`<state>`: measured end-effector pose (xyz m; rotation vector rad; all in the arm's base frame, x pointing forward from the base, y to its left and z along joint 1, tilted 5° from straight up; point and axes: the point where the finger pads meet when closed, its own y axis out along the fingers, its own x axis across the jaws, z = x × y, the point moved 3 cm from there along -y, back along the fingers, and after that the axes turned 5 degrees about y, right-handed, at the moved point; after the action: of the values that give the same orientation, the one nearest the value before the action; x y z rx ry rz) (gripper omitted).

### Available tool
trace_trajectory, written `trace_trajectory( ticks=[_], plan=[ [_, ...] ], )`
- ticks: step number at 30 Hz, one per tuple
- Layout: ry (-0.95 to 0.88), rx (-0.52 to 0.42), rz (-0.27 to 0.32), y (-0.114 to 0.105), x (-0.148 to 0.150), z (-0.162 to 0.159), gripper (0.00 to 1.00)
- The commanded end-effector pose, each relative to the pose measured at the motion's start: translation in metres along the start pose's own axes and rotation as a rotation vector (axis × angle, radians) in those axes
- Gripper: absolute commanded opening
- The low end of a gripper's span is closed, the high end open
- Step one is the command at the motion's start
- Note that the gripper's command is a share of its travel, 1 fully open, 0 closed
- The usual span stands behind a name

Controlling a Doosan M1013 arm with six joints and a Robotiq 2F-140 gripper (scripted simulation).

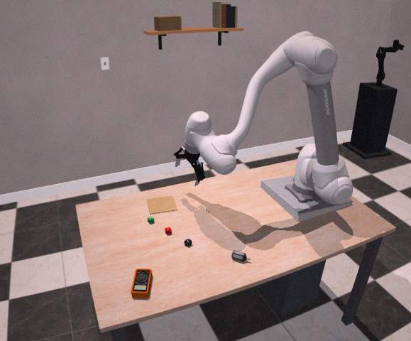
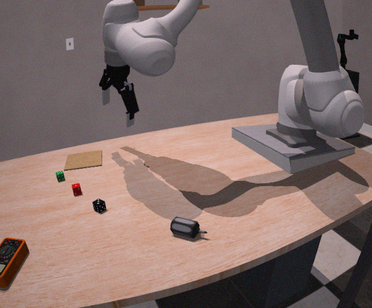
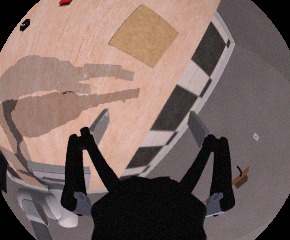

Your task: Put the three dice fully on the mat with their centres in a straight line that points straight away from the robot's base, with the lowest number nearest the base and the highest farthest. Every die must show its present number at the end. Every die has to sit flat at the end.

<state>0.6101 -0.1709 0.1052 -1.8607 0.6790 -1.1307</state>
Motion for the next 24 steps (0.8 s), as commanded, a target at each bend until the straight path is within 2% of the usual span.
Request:
trace_trajectory(
  ticks=[1,18,20,22,23,24],
  plan=[
    [0.001,0.001,0.000,-0.001,0.000,0.000,1.00],
    [0.002,0.001,0.001,-0.001,0.001,0.001,1.00],
    [0.038,0.003,0.029,-0.003,0.003,0.018,1.00],
    [0.127,0.009,0.106,-0.011,0.009,0.065,1.00],
    [0.127,0.009,0.106,-0.011,0.009,0.065,1.00],
    [0.183,0.016,0.163,-0.018,0.011,0.099,1.00]
  ],
)
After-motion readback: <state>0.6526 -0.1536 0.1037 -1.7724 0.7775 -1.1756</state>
